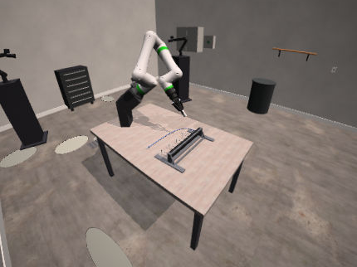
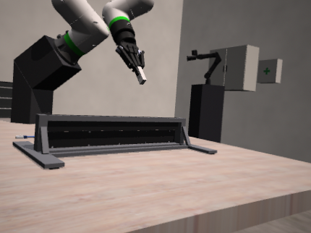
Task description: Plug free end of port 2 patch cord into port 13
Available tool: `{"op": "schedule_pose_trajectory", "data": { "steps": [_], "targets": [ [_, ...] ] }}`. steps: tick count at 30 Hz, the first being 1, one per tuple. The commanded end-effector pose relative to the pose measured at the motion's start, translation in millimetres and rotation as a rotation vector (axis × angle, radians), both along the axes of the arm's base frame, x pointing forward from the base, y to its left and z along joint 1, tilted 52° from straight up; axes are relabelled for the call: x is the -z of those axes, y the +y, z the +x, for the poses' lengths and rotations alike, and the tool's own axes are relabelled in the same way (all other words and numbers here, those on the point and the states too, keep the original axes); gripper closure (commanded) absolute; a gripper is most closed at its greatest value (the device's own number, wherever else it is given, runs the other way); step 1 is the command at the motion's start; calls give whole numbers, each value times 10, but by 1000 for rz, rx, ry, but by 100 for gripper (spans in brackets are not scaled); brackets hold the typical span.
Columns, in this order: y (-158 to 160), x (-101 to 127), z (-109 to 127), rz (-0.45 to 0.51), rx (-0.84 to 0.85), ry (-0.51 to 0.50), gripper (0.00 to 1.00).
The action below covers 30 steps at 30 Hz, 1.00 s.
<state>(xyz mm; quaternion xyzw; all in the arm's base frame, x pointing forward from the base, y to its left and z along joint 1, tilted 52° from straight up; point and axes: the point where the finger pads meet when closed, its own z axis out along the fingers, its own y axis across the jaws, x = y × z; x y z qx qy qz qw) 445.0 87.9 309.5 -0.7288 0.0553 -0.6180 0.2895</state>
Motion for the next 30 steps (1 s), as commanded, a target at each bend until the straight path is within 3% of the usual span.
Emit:
{"op": "schedule_pose_trajectory", "data": {
  "steps": [1, 10, 23, 30],
  "targets": [
    [7, -2, 16, -1, 1, 1, 100],
    [110, 15, 277, -1, 2, 2, 100],
    [473, 75, 1196, -1, 2, 1, 100],
    [509, 81, 1286, -1, 2, 1, 100]
  ]
}}
